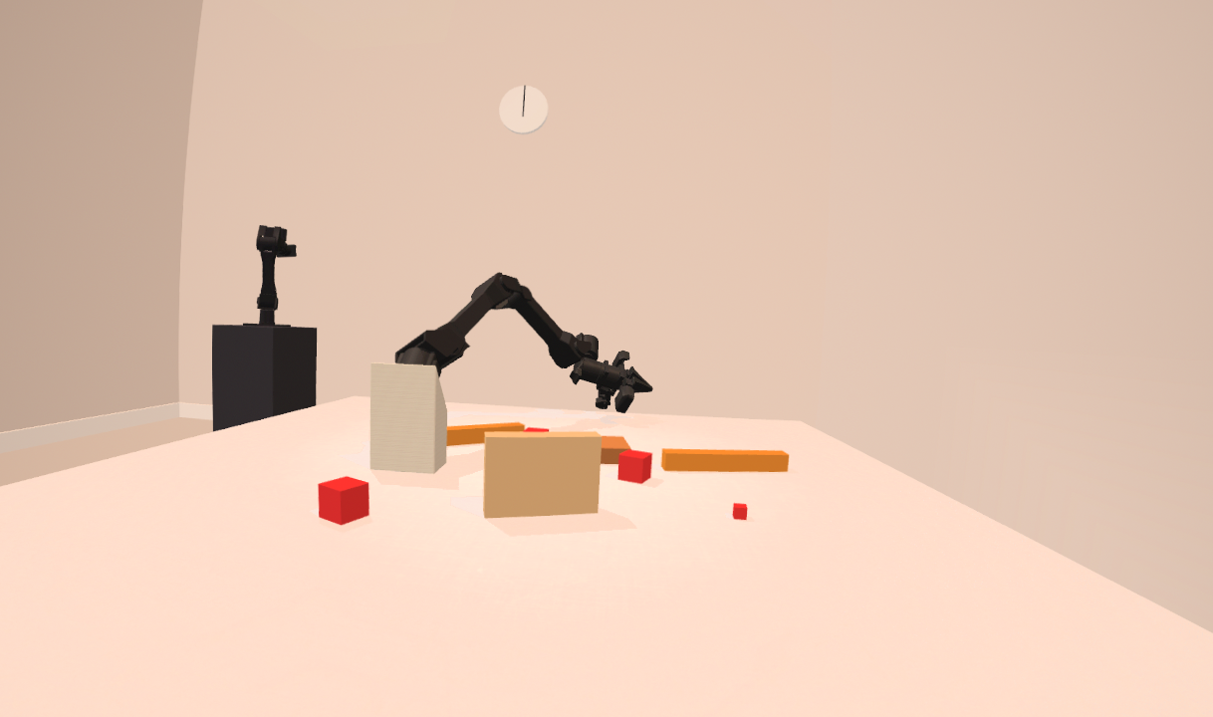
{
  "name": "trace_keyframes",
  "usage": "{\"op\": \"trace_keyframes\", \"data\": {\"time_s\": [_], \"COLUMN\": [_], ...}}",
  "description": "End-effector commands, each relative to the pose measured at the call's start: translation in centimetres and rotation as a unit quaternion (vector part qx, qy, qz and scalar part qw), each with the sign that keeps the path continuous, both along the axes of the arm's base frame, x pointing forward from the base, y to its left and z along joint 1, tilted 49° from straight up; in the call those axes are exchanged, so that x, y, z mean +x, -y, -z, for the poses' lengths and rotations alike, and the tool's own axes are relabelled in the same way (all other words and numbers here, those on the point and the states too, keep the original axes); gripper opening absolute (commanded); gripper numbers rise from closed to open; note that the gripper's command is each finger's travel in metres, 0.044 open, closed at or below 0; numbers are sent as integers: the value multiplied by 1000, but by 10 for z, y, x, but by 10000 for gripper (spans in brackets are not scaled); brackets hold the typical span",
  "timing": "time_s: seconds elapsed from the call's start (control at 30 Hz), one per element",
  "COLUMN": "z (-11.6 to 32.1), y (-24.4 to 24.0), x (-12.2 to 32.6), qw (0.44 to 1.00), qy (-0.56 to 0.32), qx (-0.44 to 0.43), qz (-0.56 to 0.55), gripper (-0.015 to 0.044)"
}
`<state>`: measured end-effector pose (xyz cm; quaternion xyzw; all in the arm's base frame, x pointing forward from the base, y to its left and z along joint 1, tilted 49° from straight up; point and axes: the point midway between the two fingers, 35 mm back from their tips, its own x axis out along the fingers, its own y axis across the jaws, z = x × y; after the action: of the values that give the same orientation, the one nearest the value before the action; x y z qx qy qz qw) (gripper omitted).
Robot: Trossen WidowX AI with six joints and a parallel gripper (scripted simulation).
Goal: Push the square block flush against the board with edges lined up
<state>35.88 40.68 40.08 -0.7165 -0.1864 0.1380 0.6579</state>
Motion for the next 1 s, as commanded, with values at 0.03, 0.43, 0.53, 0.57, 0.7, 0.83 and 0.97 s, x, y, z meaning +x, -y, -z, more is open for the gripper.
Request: {"op": "trace_keyframes", "data": {"time_s": [0.03,0.43,0.53,0.57,0.7,0.83,0.97], "z": [27,95,113,119,142,166,191], "y": [8,45,57,61,79,98,120], "x": [22,79,92,96,112,126,137], "qw": [999,989,985,983,974,964,951], "qy": [-36,-139,-165,-174,-210,-247,-284], "qx": [-1,10,13,15,22,27,30], "qz": [7,43,55,59,77,96,116], "gripper": [0,0,0,0,0,0,0]}}
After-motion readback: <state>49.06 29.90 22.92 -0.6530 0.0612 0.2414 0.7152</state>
